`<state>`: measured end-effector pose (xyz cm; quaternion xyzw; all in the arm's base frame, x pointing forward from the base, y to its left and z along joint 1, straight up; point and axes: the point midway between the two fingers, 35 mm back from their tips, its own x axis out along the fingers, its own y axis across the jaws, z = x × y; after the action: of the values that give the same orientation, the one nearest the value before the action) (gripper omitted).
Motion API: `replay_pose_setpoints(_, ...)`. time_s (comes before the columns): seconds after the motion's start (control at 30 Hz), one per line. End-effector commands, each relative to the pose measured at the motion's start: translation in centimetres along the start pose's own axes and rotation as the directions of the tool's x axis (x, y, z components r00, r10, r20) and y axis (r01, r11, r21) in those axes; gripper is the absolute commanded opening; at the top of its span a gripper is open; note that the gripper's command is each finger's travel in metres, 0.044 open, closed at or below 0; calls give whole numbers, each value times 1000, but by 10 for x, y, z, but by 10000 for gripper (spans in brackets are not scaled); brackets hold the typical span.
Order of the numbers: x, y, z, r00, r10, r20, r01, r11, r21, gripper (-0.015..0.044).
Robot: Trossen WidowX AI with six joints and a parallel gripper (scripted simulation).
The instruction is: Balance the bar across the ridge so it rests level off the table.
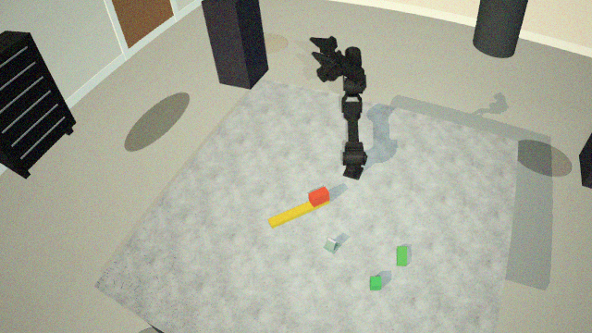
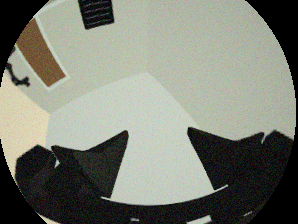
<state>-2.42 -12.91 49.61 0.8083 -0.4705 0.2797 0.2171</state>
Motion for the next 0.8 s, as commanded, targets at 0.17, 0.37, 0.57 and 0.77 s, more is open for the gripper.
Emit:
replay_pose_setpoints(0.17,6,-28,-10,998,-67,-12,64,981,-181,315)
replay_pose_setpoints(0.37,13,-67,-16,987,-158,-4,142,902,-408,315)
replay_pose_setpoints(0.57,19,-107,-12,971,-238,37,211,767,-606,315)
replay_pose_setpoints(0.77,23,-140,-5,946,-313,84,269,615,-742,315)
